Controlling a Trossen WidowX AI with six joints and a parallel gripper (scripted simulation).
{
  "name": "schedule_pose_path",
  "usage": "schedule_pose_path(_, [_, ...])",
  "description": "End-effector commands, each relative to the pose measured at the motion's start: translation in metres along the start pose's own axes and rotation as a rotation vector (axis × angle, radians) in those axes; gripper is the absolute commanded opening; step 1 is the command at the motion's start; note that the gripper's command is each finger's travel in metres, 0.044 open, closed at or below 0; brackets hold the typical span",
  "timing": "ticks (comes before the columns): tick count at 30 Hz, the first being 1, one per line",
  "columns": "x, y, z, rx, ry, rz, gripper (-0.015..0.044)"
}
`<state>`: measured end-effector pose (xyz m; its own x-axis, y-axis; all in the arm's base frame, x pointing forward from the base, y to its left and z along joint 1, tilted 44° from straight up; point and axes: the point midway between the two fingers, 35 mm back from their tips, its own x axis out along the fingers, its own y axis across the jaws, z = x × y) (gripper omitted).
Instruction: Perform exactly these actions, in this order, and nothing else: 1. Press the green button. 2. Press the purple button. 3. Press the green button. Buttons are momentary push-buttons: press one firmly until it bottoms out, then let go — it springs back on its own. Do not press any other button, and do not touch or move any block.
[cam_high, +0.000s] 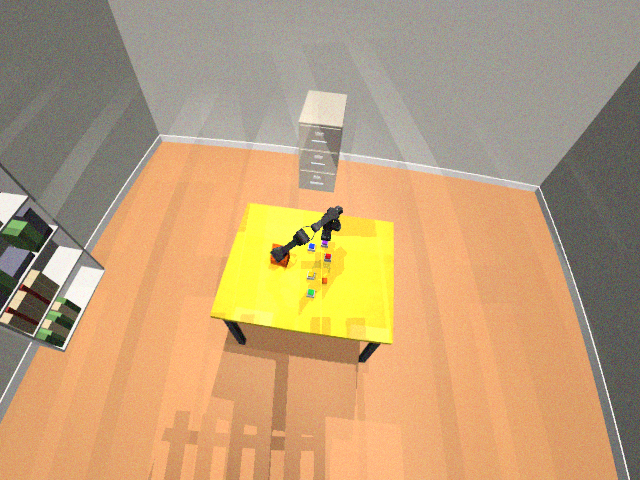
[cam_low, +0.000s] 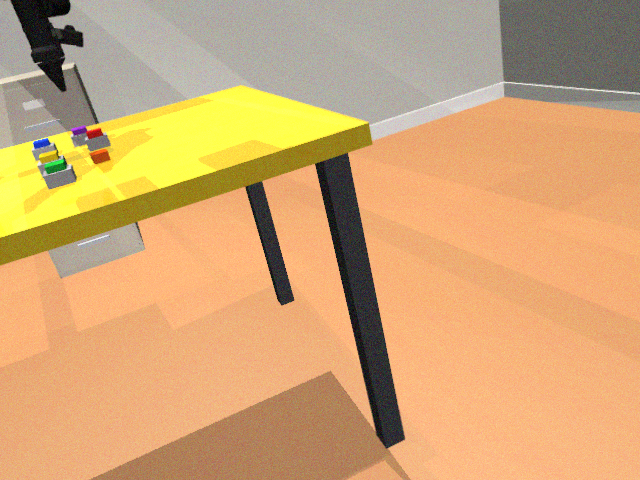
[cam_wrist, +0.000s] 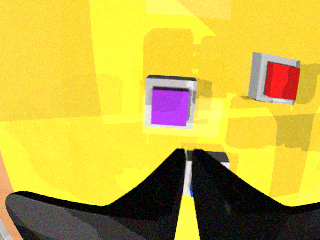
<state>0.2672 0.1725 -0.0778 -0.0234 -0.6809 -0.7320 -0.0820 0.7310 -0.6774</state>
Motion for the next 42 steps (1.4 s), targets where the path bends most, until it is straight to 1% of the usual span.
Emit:
schedule_pose_path(1, [0.003, 0.012, -0.004, 0.024, 0.003, -0.002, 0.002])
schedule_pose_path(7, [0.005, 0.012, -0.003, 0.024, 0.003, -0.002, 0.002])
schedule_pose_path(8, [0.013, 0.012, -0.003, 0.024, 0.003, -0.002, 0.002])
schedule_pose_path(11, [0.055, 0.012, -0.003, 0.025, 0.002, -0.003, 0.002])
schedule_pose_path(13, [0.065, 0.011, -0.003, 0.025, 0.002, -0.004, 0.002])
schedule_pose_path(18, [0.067, 0.011, -0.003, 0.025, 0.002, -0.004, 0.002])
schedule_pose_path(37, [0.097, 0.011, -0.003, 0.025, 0.002, -0.005, 0.002])
schedule_pose_path(42, [0.098, 0.011, -0.004, 0.025, 0.002, -0.005, 0.002])
